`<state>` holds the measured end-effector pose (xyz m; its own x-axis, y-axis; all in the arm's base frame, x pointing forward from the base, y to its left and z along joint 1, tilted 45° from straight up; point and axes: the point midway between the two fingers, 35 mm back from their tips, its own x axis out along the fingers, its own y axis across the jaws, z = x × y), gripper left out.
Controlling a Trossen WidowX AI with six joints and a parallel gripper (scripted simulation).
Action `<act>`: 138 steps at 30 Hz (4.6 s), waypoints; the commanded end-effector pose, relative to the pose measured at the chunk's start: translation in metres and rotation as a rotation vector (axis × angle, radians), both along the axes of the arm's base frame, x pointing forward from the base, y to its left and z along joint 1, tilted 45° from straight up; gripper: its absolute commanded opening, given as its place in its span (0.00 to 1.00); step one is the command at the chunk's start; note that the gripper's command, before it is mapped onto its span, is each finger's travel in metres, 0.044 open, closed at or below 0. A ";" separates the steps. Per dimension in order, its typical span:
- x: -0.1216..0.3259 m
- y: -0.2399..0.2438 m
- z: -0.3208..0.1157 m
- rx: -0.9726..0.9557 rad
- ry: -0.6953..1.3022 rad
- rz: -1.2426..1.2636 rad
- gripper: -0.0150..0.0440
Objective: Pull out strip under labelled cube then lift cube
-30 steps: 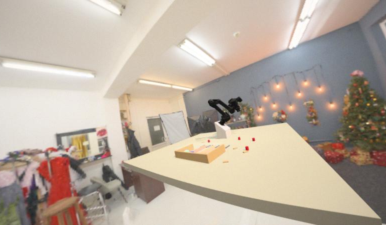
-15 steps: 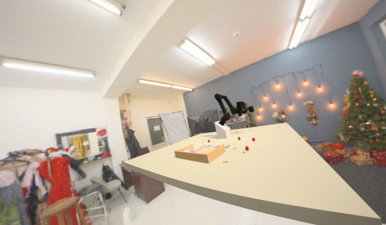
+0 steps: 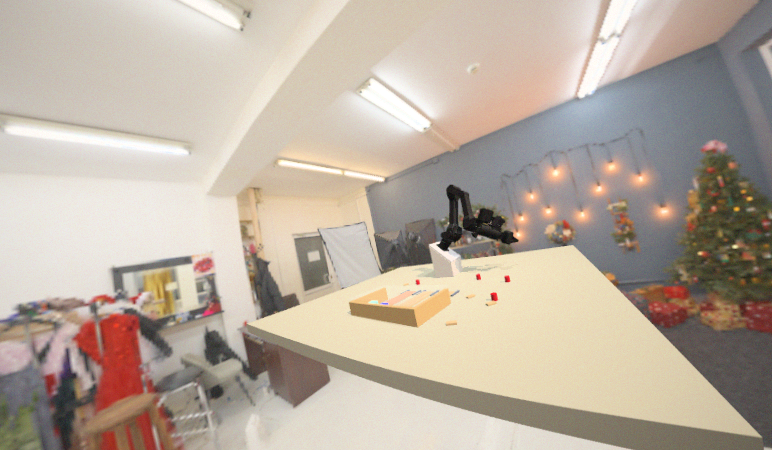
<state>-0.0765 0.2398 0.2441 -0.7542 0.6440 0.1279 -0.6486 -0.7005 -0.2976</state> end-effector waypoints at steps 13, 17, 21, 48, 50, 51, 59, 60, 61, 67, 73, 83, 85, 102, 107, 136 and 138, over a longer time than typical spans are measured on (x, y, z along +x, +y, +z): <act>0.230 0.011 -0.069 -0.400 0.408 -0.821 0.93; 0.285 -0.022 -0.091 -0.457 0.558 -1.029 0.93; 0.329 -0.066 -0.113 -0.500 0.744 -1.214 0.93; 0.421 -0.216 -0.205 -0.717 1.333 -1.635 0.53; 0.429 -0.215 -0.216 -0.796 1.352 -1.606 0.44; 0.433 -0.213 -0.222 -0.843 1.363 -1.587 0.40; 0.449 -0.199 -0.271 -1.220 1.424 -1.377 0.25; 0.449 -0.196 -0.276 -1.265 1.428 -1.344 0.25; 0.449 -0.194 -0.281 -1.310 1.433 -1.309 0.25; 0.445 -0.180 -0.303 -1.531 1.446 -1.104 0.25; 0.444 -0.178 -0.302 -1.538 1.446 -1.097 0.25; 0.443 -0.168 -0.312 -1.538 1.446 -1.098 0.25; 0.443 -0.166 -0.315 -1.538 1.446 -1.098 0.25; 0.440 -0.146 -0.334 -1.538 1.446 -1.097 0.25; 0.438 -0.140 -0.339 -1.537 1.447 -1.096 0.25; 0.435 -0.126 -0.350 -1.536 1.447 -1.094 0.25; 0.435 -0.126 -0.350 -1.536 1.447 -1.094 0.25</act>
